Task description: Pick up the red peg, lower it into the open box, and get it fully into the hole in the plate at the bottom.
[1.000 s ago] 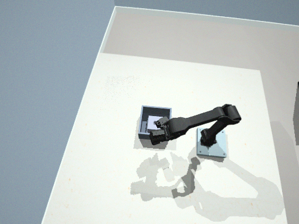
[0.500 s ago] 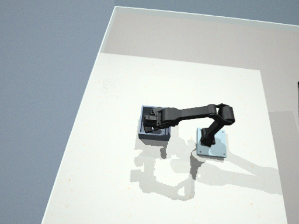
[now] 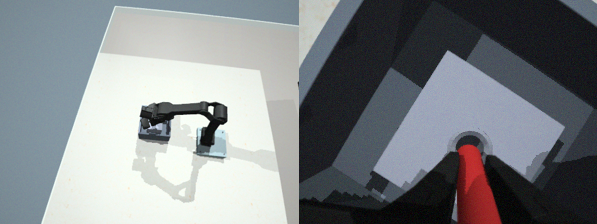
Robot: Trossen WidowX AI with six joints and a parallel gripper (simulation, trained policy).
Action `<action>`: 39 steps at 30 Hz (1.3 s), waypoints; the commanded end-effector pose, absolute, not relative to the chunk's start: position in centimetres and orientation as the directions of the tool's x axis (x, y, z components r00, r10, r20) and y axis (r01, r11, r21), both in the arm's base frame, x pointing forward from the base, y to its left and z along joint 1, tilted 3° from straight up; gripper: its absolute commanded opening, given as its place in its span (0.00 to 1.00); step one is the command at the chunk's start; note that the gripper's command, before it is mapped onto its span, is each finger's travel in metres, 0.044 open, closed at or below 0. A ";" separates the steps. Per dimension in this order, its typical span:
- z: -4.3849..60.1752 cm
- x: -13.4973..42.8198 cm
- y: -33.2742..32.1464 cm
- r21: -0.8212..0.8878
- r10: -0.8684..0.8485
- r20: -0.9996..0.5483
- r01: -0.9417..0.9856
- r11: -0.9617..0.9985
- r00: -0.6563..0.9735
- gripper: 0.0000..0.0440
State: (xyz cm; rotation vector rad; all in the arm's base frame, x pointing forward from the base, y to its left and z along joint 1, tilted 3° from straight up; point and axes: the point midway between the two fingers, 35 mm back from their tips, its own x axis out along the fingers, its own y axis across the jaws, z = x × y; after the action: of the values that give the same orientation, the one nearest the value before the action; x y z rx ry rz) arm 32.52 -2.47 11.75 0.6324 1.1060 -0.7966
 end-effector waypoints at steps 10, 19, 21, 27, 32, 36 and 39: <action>8.6 33.0 -3.1 0.023 -0.171 -0.970 0.762 0.647 0.174 0.36; 10.5 35.0 -3.7 0.036 -0.154 -0.969 0.725 0.688 0.195 0.43; 10.9 35.4 -3.8 0.039 -0.146 -0.970 0.722 0.691 0.192 0.45; 12.2 36.7 -3.7 0.044 -0.120 -0.977 0.718 0.695 0.176 0.52; 13.3 37.8 -3.5 0.046 -0.099 -0.982 0.718 0.694 0.159 0.56; 14.1 38.7 -3.2 0.044 -0.082 -0.987 0.724 0.689 0.138 0.58; 14.7 39.2 -3.0 0.039 -0.070 -0.991 0.730 0.682 0.118 0.59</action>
State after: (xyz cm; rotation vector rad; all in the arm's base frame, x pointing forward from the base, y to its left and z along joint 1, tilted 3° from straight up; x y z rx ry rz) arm 38.75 -3.24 14.28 0.6010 1.3195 -0.6380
